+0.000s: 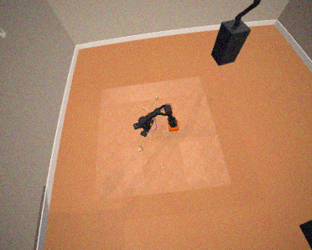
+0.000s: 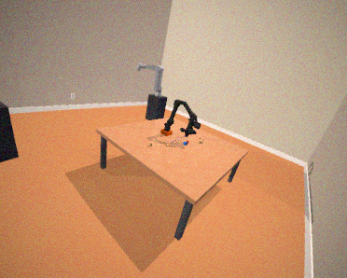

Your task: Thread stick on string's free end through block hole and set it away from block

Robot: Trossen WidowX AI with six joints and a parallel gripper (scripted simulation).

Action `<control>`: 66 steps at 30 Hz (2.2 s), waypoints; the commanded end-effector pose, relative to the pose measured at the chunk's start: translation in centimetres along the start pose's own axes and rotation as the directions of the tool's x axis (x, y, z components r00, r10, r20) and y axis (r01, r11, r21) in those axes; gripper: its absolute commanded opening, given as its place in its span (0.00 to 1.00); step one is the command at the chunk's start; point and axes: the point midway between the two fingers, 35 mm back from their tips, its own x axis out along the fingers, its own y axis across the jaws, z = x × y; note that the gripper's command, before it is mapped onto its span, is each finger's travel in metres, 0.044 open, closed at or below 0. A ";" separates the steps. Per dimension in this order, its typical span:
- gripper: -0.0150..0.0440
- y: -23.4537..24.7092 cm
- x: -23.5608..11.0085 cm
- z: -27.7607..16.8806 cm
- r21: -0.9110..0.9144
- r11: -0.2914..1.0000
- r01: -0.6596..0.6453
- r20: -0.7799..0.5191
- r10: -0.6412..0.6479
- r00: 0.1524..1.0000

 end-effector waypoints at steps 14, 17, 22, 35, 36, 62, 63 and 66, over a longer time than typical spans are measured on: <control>0.25 -1.5 0.1 1.6 0.409 0.912 0.035 -0.027 -0.027 0.999; 0.25 -1.8 0.1 1.9 0.478 0.877 0.041 -0.032 -0.030 0.999; 0.25 -2.3 0.1 2.3 0.586 0.809 0.051 -0.040 -0.034 0.999; 0.25 -3.6 0.2 3.4 0.816 0.573 0.077 -0.062 -0.045 0.997; 0.25 -3.7 0.2 3.5 0.830 0.552 0.079 -0.064 -0.046 0.997; 0.25 -6.6 0.3 5.5 0.991 -0.083 0.109 -0.114 -0.060 0.992; 0.25 -6.8 0.3 5.5 0.988 -0.109 0.109 -0.116 -0.061 0.991; 0.25 -7.1 0.3 5.7 0.977 -0.185 0.109 -0.122 -0.062 0.991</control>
